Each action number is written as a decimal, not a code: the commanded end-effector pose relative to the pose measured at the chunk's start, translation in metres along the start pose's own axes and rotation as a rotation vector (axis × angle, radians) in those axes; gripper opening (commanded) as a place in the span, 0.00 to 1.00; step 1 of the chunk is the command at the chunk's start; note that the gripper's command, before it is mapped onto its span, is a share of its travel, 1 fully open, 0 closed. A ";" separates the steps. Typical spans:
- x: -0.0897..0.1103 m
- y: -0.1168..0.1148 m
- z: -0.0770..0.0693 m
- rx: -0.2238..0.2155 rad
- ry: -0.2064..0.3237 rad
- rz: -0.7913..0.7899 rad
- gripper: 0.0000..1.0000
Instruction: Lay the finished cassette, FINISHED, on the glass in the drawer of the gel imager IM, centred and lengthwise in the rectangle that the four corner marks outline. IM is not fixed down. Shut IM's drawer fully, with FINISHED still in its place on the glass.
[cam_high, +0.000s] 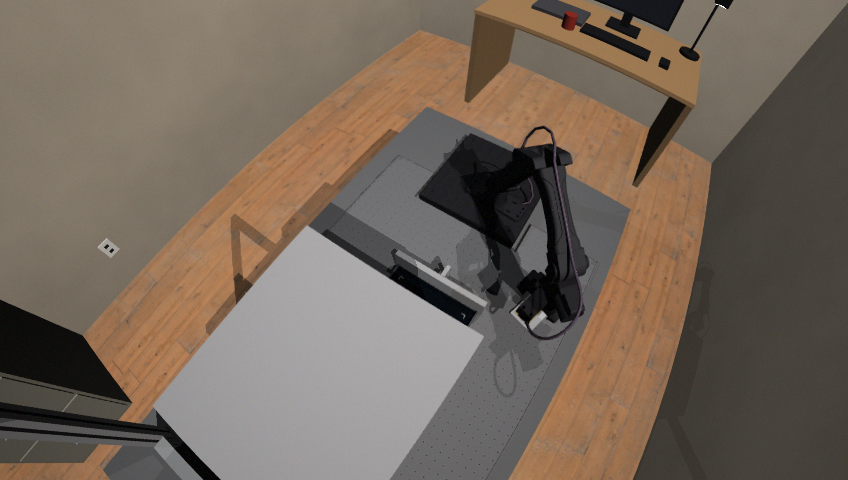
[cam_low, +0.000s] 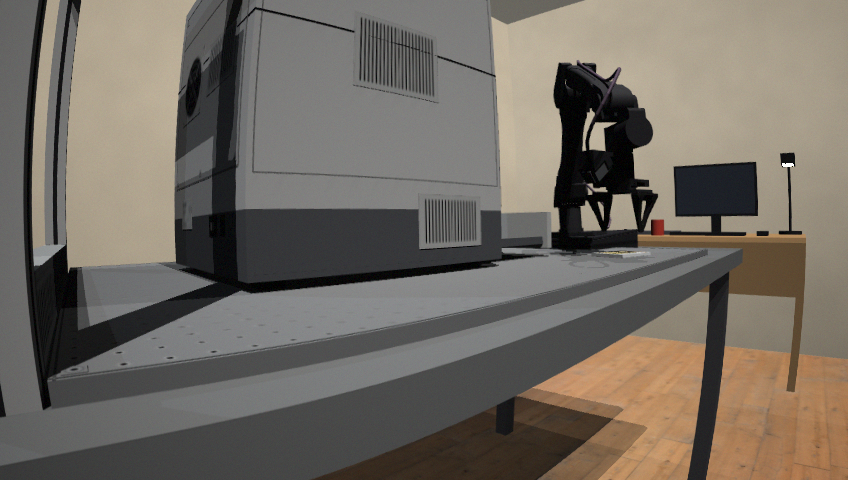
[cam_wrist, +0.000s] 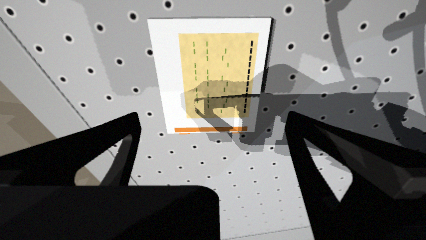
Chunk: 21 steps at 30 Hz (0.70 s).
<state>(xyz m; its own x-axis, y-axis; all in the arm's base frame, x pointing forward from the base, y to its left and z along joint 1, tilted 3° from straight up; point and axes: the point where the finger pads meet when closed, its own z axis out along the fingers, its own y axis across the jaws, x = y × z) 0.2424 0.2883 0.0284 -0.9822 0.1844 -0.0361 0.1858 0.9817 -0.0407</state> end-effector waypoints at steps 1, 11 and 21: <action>-0.009 0.009 -0.010 -0.046 -0.043 -0.003 1.00; -0.008 0.006 0.013 -0.023 -0.030 -0.005 1.00; -0.007 0.001 0.030 -0.002 -0.019 -0.003 1.00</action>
<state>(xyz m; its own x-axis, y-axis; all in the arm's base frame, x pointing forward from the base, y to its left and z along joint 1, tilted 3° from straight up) 0.2453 0.2893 0.0067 -0.9819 0.1850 -0.0394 0.1864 0.9819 -0.0345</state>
